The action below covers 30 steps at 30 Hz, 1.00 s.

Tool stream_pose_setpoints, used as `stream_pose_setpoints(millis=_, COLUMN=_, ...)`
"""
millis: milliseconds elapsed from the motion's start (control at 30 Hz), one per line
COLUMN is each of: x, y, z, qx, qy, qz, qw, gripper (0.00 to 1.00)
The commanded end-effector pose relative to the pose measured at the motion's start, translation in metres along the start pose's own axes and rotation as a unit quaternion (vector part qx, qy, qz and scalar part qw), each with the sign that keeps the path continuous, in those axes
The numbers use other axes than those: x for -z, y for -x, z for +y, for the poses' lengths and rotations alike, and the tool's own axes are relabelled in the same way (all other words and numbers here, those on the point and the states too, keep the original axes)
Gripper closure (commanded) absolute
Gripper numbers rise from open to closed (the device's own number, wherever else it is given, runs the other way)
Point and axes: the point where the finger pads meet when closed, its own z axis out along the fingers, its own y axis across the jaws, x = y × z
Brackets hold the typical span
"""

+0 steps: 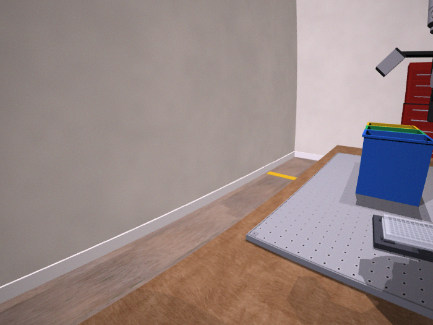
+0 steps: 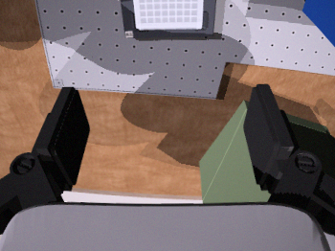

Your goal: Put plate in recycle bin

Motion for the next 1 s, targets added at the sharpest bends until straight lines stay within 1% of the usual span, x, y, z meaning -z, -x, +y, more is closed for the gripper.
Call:
stream_pose_setpoints(millis=0, x=-0.006, y=0.0, z=0.0, qx=0.0, qy=-0.001, qz=0.001, qw=1.0, gripper=0.0)
stream_pose_setpoints(millis=400, x=-0.026, y=0.0, z=0.0, qx=0.0, qy=-0.001, qz=0.001, qw=1.0, gripper=0.0)
stream_pose_setpoints(millis=467, x=-0.026, y=0.0, z=0.0, qx=0.0, qy=-0.001, qz=0.001, qw=1.0, gripper=0.0)
stream_pose_setpoints(millis=967, x=-0.051, y=0.0, z=0.0, qx=0.0, qy=-0.001, qz=0.001, qw=1.0, gripper=0.0)
